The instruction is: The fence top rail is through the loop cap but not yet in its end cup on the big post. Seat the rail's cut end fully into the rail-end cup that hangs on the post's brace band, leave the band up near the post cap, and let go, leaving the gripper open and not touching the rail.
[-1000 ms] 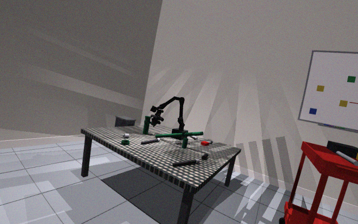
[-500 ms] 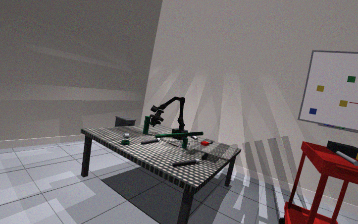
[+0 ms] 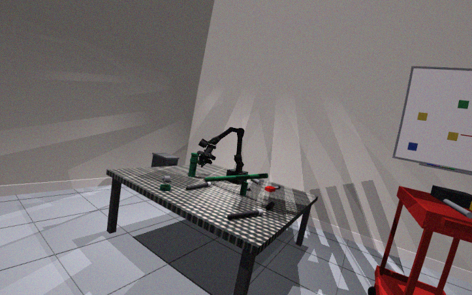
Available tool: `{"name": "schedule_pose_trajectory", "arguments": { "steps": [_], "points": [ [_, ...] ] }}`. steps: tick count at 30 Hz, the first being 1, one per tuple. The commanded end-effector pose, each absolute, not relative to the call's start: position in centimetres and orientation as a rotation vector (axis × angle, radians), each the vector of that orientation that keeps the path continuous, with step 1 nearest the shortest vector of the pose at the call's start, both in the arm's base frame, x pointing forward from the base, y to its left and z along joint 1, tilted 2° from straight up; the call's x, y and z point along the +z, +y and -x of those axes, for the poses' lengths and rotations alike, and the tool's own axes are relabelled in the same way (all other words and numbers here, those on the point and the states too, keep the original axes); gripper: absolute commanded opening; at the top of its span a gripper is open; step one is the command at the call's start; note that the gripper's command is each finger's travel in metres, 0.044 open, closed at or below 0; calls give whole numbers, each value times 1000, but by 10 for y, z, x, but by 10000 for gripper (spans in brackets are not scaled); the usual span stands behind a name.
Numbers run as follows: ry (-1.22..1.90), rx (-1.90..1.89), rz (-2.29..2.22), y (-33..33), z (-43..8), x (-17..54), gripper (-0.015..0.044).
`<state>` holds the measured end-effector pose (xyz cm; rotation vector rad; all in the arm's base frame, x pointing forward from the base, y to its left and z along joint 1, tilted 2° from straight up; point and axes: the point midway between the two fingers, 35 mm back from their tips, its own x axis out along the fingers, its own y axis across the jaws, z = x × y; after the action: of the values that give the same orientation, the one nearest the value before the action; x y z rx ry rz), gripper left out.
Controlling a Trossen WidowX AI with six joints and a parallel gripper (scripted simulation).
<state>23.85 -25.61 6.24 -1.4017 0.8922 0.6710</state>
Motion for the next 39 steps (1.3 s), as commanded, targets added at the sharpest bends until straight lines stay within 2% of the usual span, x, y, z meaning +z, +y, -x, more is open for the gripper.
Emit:
{"name": "schedule_pose_trajectory", "arguments": {
  "steps": [1,12,29,39],
  "points": [
    [884,680,1405,-255,-237,62,0],
    [890,674,1404,-256,-238,62,0],
    [891,671,1399,-240,-241,78,440],
    [893,665,1391,-214,-242,100,440]
  ]
}}
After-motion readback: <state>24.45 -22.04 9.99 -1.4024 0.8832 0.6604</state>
